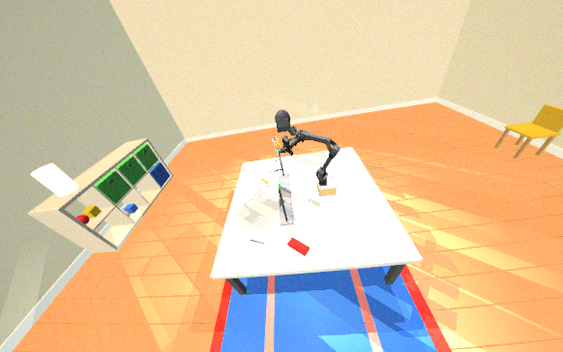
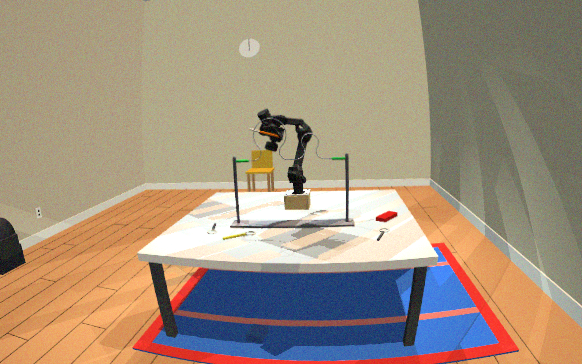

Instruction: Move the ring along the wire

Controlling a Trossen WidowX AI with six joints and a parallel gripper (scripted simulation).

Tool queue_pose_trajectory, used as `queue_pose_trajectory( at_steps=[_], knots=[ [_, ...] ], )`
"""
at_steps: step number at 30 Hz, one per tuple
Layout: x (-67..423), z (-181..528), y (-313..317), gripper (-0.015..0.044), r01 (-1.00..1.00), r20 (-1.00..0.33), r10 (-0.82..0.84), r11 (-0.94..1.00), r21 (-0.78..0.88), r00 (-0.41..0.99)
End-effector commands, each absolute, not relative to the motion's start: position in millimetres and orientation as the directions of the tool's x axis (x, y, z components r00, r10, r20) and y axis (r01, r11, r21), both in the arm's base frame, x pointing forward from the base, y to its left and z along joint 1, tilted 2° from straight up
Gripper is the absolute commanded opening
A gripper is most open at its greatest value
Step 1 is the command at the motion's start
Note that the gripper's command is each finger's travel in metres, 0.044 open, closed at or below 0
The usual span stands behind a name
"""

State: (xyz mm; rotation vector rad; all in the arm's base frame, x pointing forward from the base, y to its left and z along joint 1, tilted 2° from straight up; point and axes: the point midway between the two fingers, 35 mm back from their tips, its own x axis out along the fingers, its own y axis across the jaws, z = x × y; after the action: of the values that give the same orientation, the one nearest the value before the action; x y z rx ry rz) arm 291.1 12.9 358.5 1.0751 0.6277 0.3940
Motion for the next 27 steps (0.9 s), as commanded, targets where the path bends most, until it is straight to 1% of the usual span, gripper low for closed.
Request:
queue_pose_trajectory(
  at_steps=[1, 27],
  knots=[
    [292, 357, 12, -0.0150, -0.008, -0.298, 0.569, 0.473, 0.881, 0.766],
    [294, 346, 4, -0.0150, -0.059, -0.408, 0.445, 0.730, 0.681, 0.797]
  ],
)
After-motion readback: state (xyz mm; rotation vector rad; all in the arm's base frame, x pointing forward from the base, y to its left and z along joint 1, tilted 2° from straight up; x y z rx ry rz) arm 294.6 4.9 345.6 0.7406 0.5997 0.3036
